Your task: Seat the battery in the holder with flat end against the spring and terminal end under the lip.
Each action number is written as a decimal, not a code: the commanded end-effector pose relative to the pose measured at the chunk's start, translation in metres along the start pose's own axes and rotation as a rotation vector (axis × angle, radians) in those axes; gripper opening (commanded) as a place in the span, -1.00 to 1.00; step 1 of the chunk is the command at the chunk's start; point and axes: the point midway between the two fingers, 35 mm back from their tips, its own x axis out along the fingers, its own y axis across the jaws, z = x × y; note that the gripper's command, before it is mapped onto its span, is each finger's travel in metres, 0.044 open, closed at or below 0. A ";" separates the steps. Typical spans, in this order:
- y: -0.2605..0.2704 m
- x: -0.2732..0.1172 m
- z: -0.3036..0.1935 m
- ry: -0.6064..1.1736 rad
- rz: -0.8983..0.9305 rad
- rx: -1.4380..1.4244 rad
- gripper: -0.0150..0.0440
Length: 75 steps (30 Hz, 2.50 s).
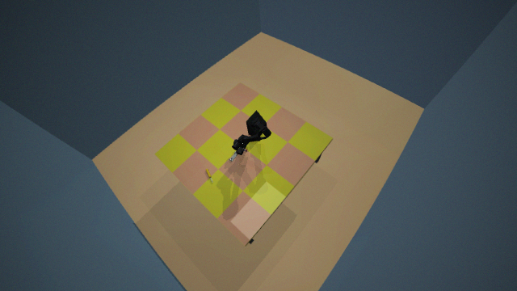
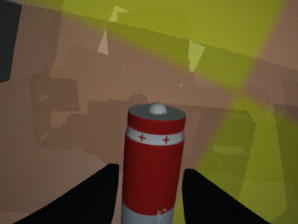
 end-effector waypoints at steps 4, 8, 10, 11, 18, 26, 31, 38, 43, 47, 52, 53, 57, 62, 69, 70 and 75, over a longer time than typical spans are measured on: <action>0.000 0.000 -0.001 0.006 0.003 0.003 -0.26; 0.001 -0.001 -0.001 0.005 0.003 0.003 -0.26; 0.001 -0.008 0.000 0.003 0.003 0.003 -0.26; 0.002 -0.014 0.001 0.002 0.003 0.003 -0.26; 0.001 -0.050 0.000 0.004 0.003 0.002 -0.26; 0.020 -0.055 0.010 0.002 0.003 0.288 -0.26; 0.037 -0.059 0.018 0.002 0.003 0.549 -0.26; 0.058 -0.065 0.031 0.003 0.002 0.919 -0.26; 0.073 -0.069 0.041 0.004 0.001 1.184 -0.26; 0.085 -0.072 0.048 0.006 -0.001 1.396 -0.26; 0.098 -0.076 0.058 0.010 -0.005 1.661 -0.26; 0.101 -0.076 0.060 0.011 -0.006 1.714 -0.26; 0.105 -0.078 0.063 0.015 -0.010 1.793 -0.26; 0.104 -0.078 0.063 0.015 -0.010 1.793 -0.26; 0.103 -0.063 0.062 -0.050 -0.092 1.784 -0.26; 0.102 -0.060 0.062 -0.062 -0.107 1.780 -0.26; 0.100 -0.048 0.061 -0.116 -0.182 1.769 -0.26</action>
